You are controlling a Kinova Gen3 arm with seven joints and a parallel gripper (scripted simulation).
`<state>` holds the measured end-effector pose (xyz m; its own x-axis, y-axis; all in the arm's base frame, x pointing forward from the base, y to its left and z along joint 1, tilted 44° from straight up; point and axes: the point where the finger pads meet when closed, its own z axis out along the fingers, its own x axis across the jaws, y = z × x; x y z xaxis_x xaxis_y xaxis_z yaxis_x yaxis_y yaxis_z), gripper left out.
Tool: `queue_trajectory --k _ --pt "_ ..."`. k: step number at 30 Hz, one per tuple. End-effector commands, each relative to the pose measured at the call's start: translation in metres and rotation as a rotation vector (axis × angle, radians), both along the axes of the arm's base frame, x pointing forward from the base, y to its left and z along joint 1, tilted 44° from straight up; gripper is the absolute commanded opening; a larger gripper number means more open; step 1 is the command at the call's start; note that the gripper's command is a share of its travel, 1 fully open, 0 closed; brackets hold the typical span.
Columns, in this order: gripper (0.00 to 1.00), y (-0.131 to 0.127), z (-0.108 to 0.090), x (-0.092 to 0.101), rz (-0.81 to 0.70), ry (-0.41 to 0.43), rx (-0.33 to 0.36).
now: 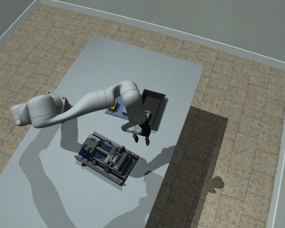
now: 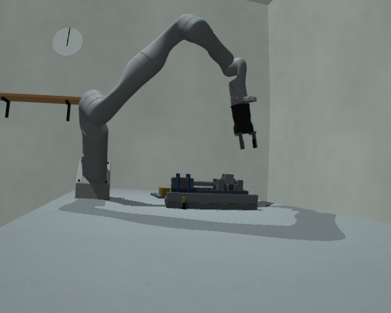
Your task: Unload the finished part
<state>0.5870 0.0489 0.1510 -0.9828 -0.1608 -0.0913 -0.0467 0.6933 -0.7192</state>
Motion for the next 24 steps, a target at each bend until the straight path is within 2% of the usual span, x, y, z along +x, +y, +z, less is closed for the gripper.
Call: queue_trajectory --k 1,4,6,10,13,17,24 --pt "1.0 -0.026 0.022 -0.023 -0.048 -0.013 0.019" --pt "1.0 -0.049 0.026 -0.053 -0.111 -0.008 0.028" --pt "1.0 -0.049 0.026 -0.053 -0.111 -0.008 0.028" --pt "1.0 -0.074 0.031 -0.09 -0.184 -0.003 0.038" --pt "1.0 -0.084 0.032 -0.107 -0.217 -0.001 0.042" --pt "1.0 -0.09 0.033 -0.116 -0.235 0.0 0.044" --pt "1.0 -0.09 0.033 -0.117 -0.236 0.0 0.044"
